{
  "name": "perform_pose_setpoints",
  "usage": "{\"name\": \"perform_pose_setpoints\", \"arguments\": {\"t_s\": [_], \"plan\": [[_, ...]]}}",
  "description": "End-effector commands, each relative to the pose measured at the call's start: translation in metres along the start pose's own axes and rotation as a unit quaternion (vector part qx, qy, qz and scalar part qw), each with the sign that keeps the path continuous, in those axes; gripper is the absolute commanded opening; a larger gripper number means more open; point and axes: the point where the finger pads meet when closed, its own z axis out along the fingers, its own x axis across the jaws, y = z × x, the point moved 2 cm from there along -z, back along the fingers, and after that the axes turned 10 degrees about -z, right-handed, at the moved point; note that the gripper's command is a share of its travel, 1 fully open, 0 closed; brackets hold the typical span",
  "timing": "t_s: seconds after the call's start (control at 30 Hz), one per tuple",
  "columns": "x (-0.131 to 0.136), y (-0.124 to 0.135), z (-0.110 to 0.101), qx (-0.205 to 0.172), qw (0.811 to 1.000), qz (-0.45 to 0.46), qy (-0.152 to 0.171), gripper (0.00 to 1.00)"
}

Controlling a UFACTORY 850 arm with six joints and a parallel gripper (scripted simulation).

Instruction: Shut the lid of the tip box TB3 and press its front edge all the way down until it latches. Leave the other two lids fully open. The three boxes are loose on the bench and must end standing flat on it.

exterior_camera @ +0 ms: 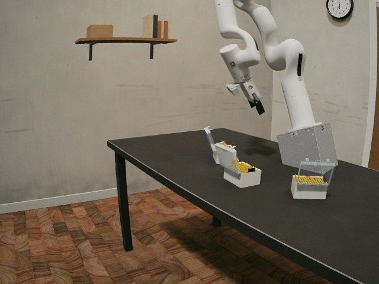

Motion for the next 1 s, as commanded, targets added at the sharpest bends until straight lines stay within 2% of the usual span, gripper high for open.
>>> {"name": "perform_pose_setpoints", "arguments": {"t_s": [0.0, 0.13, 0.47, 0.63, 0.7, 0.97], "plan": [[-0.002, 0.002, 0.000, 0.040, 0.996, 0.067, 0.039, 1.00], [-0.003, 0.002, 0.000, 0.054, 0.994, 0.089, 0.045, 1.00], [-0.010, 0.002, -0.001, 0.135, 0.969, 0.198, 0.056, 1.00], [-0.016, 0.002, -0.002, 0.176, 0.951, 0.249, 0.048, 1.00], [-0.016, 0.002, -0.002, 0.176, 0.951, 0.249, 0.048, 1.00], [-0.025, 0.003, -0.003, 0.237, 0.915, 0.325, 0.015, 1.00]]}}
